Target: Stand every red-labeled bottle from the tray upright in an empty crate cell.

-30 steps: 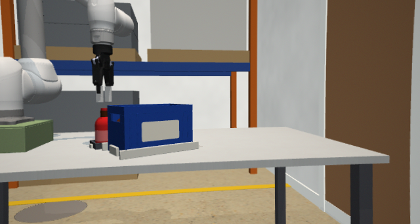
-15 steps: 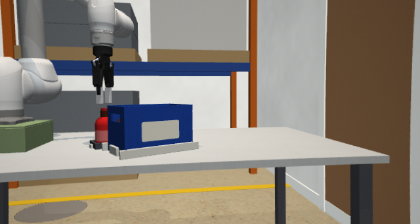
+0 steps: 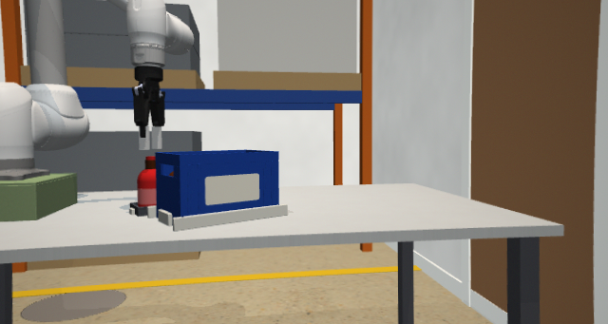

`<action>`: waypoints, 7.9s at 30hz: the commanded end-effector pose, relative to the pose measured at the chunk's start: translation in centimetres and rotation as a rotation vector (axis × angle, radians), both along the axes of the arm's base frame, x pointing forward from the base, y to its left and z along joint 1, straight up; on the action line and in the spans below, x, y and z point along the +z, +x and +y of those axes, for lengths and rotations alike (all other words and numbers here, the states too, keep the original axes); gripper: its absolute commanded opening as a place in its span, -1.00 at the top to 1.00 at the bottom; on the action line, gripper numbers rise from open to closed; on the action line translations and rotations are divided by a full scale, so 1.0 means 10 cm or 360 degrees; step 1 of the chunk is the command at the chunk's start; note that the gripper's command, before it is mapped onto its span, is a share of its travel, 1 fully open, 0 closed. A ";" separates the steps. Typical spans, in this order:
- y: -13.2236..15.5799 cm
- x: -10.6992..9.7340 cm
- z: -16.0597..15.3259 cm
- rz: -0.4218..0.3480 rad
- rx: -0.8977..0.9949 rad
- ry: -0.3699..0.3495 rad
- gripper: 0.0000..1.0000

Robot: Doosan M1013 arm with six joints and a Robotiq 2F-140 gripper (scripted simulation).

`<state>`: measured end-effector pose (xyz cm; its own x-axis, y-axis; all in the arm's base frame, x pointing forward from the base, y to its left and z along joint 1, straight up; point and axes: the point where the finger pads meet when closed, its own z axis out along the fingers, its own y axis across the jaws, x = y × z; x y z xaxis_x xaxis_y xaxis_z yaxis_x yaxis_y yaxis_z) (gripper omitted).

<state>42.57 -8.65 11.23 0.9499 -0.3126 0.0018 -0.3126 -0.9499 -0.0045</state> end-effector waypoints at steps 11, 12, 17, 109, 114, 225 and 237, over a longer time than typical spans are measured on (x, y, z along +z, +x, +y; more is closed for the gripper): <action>0.00 0.00 0.00 0.0000 0.0000 0.0000 0.24; 0.00 0.00 0.00 0.0000 0.0000 0.0000 0.24; 0.00 0.00 0.00 0.0000 0.0000 0.0000 0.24; 0.00 -0.41 0.00 0.0000 0.0000 0.0000 0.24; 0.00 -0.41 0.00 0.0000 0.0000 0.0000 0.24; 0.01 -0.26 0.00 0.0000 0.0000 0.0000 1.00; 0.01 -0.14 0.00 0.0000 0.0000 0.0000 1.00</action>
